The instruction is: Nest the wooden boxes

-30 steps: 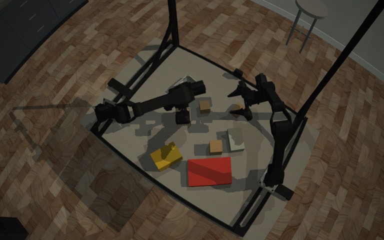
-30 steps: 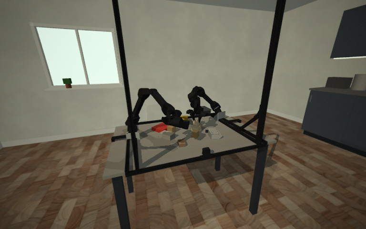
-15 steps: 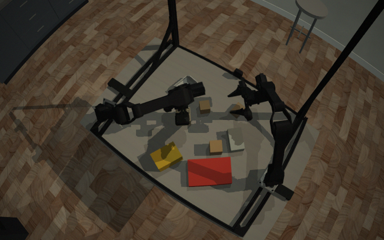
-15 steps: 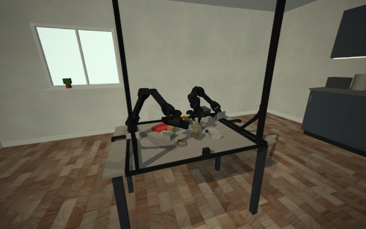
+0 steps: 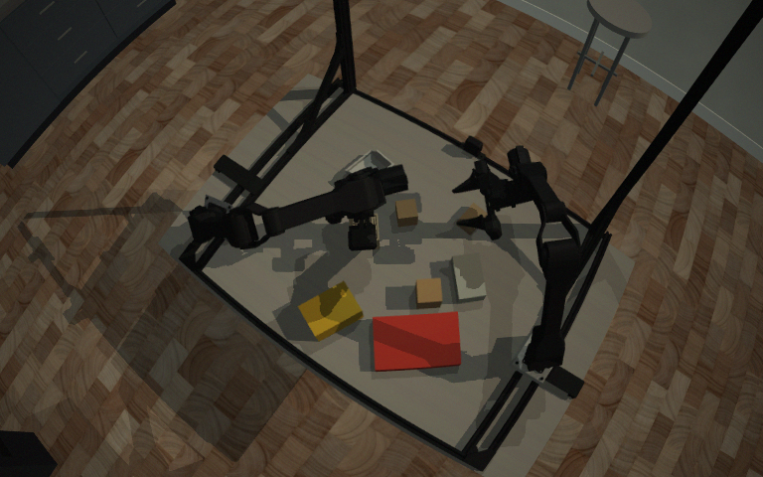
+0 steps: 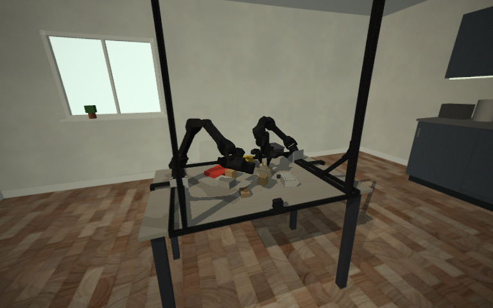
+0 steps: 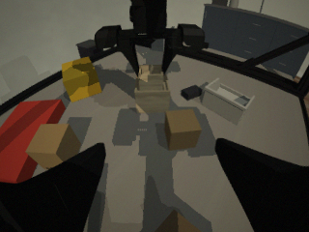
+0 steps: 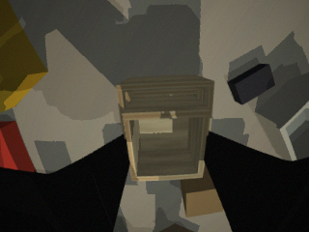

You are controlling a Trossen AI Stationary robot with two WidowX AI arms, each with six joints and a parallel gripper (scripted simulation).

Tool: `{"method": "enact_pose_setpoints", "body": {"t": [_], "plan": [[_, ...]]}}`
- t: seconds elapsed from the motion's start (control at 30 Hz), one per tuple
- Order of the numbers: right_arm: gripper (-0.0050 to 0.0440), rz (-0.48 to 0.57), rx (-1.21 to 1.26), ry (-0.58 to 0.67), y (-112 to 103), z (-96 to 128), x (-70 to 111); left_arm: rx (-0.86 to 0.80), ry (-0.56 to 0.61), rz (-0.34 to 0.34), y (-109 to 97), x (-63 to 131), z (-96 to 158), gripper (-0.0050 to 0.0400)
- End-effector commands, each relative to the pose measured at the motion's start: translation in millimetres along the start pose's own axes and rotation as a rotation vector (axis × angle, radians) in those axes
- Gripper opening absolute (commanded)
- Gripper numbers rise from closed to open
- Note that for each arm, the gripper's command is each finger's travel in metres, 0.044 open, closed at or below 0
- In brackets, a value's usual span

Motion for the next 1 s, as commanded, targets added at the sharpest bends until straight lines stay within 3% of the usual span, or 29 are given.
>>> {"method": "enact_pose_setpoints", "body": {"t": [0.0, 0.97], "plan": [[0.0000, -0.005, 0.004, -0.002, -2.3, 0.2, -2.9, 0.004, -0.003, -0.002, 0.0, -0.6, -0.1, 0.0400], [0.0000, -0.005, 0.004, -0.002, -1.6, -0.3, -9.0, 0.004, -0.003, -0.002, 0.0, -0.6, -0.1, 0.0400]]}}
Point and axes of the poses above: on each arm, the point midway between the two fingers, 35 mm back from their tips, its own x axis back along the fingers, its own y axis across the jaws, z = x × y, the point moved 8 cm from there along x, back along the fingers, and after that the axes turned 5 degrees about -x, right-handed, at the moved point
